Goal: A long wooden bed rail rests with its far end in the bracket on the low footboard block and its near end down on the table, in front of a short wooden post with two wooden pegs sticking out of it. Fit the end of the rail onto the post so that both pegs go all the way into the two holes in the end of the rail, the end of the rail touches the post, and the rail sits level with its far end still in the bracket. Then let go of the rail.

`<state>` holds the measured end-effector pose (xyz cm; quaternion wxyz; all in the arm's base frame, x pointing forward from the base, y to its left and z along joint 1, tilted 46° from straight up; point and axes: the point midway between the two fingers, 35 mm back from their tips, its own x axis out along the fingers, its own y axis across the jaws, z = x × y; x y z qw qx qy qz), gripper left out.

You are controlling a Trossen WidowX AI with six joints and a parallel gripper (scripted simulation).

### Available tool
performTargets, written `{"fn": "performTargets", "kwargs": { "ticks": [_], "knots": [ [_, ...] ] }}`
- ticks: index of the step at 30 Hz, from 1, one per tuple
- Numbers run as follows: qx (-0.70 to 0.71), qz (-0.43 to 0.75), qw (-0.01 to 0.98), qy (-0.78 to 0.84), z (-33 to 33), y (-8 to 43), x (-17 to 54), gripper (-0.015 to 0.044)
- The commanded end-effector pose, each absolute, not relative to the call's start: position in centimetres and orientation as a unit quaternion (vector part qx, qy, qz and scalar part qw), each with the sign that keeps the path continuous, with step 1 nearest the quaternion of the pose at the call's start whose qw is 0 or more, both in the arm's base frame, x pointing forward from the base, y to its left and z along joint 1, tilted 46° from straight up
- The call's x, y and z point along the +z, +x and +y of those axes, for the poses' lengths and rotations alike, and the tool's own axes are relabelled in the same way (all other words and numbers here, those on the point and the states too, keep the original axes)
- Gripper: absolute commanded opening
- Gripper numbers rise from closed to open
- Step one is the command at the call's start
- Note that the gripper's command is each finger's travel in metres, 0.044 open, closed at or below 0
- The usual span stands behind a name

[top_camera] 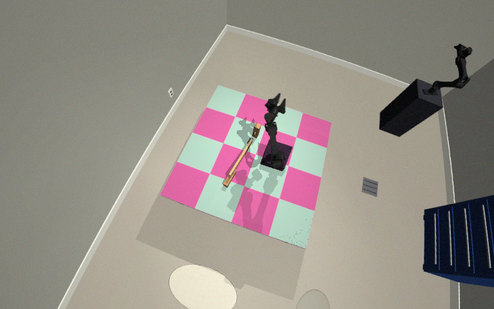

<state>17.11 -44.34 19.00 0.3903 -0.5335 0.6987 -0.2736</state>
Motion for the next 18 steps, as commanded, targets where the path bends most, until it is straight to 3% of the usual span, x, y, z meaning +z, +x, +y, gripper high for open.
{"fn": "performTargets", "kwargs": {
  "ticks": [1, 10, 18],
  "knots": [
    [-0.156, 0.662, 0.454, -0.575, -42.0, 22.8, 14.3, 0.044],
    [0.091, 0.56, 0.565, -0.6, -32.5, 31.4, 5.4, 0.044],
    [0.306, 0.459, 0.632, -0.545, -20.7, 34.4, -0.5, 0.044]
  ]
}}
